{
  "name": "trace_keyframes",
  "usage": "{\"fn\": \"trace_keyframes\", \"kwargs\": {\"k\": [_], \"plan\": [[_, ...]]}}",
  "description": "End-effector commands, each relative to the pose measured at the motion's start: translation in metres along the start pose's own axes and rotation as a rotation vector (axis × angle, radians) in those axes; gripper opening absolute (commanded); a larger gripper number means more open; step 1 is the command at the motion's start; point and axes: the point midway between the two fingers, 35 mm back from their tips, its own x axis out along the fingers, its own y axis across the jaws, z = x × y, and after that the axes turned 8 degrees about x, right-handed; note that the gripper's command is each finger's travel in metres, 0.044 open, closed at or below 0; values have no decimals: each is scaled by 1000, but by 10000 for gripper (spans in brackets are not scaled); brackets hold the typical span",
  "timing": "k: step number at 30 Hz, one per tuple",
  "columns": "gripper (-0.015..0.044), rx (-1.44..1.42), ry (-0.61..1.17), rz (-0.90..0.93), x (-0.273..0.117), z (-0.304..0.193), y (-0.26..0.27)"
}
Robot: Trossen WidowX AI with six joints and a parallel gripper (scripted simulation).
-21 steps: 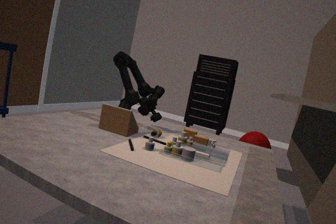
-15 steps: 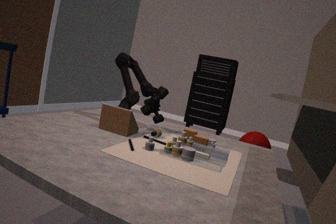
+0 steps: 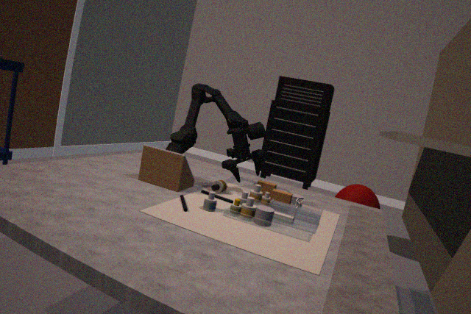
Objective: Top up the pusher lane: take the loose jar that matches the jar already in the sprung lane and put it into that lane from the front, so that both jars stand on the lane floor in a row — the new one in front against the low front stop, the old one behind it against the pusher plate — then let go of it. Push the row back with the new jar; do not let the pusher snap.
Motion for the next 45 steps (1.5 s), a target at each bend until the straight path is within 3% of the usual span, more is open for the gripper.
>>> {"fn": "trace_keyframes", "kwargs": {"k": [1, 10, 18, 24, 29, 45], "plan": [[440, 400, 114, 62, -10, -55, 12], [440, 1513, 346, 174, -52, -166, 85], [440, 2403, 474, 263, -94, -211, 173], [440, 2422, 476, 266, -96, -209, 179], [440, 2422, 475, 266, -64, -206, 193], [440, 2423, 474, 266, -47, -204, 201]]}}
